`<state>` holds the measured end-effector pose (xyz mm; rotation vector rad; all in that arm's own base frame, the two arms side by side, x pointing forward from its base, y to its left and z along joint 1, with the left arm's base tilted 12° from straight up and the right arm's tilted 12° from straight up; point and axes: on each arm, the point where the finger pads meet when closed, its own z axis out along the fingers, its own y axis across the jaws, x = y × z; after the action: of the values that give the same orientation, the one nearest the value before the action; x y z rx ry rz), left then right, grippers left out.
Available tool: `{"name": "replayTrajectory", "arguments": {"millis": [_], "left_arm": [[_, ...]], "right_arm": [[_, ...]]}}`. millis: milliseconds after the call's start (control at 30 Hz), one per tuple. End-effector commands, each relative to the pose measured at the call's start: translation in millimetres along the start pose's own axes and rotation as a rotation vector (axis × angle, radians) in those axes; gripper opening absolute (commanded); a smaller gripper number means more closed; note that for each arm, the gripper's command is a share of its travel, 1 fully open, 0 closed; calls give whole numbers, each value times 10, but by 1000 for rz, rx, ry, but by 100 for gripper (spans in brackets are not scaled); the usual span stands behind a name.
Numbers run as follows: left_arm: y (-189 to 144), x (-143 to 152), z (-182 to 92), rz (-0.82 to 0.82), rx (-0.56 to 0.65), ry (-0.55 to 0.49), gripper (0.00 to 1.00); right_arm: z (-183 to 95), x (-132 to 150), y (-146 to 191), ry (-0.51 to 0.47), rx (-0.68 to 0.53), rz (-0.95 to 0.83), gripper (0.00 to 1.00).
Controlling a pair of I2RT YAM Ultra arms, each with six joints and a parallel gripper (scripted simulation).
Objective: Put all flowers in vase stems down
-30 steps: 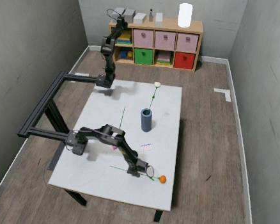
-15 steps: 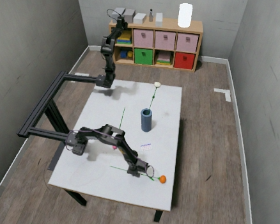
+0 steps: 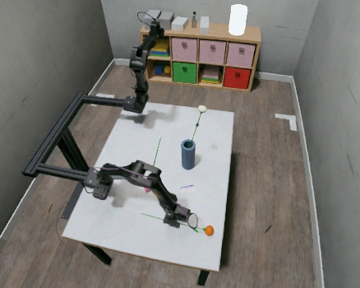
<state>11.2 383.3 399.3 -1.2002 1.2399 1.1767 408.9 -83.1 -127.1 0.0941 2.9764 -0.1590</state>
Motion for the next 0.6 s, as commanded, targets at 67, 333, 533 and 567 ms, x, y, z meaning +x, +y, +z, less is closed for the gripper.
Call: {"name": "replayTrajectory", "arguments": {"millis": [67, 333, 533, 567], "left_arm": [[18, 14, 18, -6, -1, 3, 30], [18, 14, 18, -6, -1, 3, 30], [18, 14, 18, -6, -1, 3, 30], [18, 14, 18, -6, -1, 3, 30]], "right_arm": [[-32, 12, -19, -8, -6, 0, 29], [-45, -26, -25, -15, -5, 1, 21], [-45, -25, -25, -15, -5, 1, 14], [-45, -25, -25, -15, -5, 1, 13]]}}
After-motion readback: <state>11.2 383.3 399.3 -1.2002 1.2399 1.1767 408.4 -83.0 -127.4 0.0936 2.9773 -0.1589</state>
